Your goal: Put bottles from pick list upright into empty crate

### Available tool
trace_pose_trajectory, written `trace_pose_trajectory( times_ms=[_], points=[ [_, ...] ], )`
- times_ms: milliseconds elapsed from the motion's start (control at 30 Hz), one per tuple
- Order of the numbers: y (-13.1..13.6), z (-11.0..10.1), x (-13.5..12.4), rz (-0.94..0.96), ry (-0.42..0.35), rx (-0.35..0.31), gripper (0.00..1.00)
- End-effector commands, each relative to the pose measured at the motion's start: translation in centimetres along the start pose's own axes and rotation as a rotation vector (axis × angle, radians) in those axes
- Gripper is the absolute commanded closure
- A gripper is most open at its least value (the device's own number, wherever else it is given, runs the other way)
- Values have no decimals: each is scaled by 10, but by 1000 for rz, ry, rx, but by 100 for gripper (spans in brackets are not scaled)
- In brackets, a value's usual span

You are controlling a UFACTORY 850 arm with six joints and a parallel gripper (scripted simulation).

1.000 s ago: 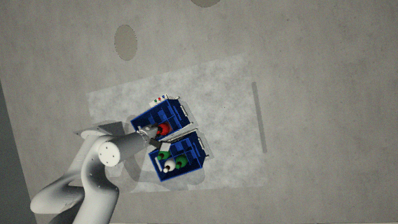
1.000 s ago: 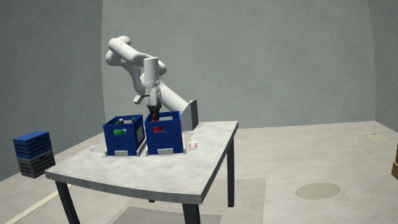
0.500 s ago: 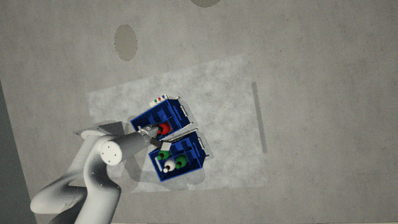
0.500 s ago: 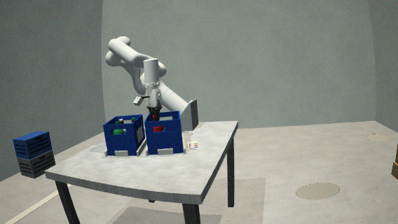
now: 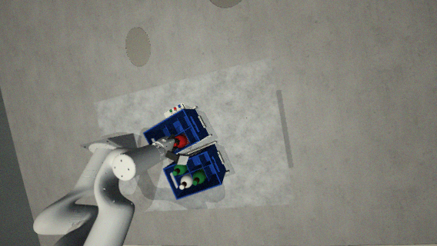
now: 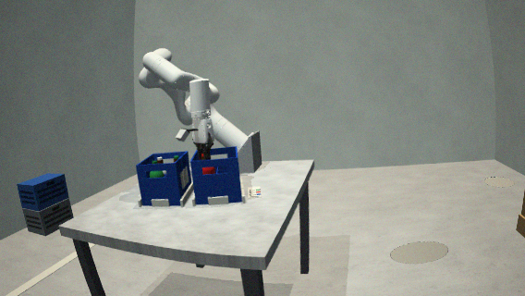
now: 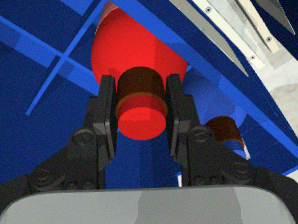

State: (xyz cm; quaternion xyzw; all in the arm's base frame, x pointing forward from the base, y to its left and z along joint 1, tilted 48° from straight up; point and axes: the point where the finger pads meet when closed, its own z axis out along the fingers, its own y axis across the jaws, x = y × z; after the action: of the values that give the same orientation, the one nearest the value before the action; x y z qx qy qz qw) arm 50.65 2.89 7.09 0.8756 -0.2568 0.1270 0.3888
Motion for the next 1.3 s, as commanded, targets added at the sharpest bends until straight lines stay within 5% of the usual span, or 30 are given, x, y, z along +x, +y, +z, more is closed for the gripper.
trace_pose_trajectory(
  times_ms=[0, 1200, 1233, 1267],
  points=[
    [0, 0, 1, 1, 1, 1, 100],
    [0, 12, 1, 1, 1, 1, 100],
    [0, 15, 1, 1, 1, 1, 35],
    [0, 15, 1, 1, 1, 1, 35]
  ],
)
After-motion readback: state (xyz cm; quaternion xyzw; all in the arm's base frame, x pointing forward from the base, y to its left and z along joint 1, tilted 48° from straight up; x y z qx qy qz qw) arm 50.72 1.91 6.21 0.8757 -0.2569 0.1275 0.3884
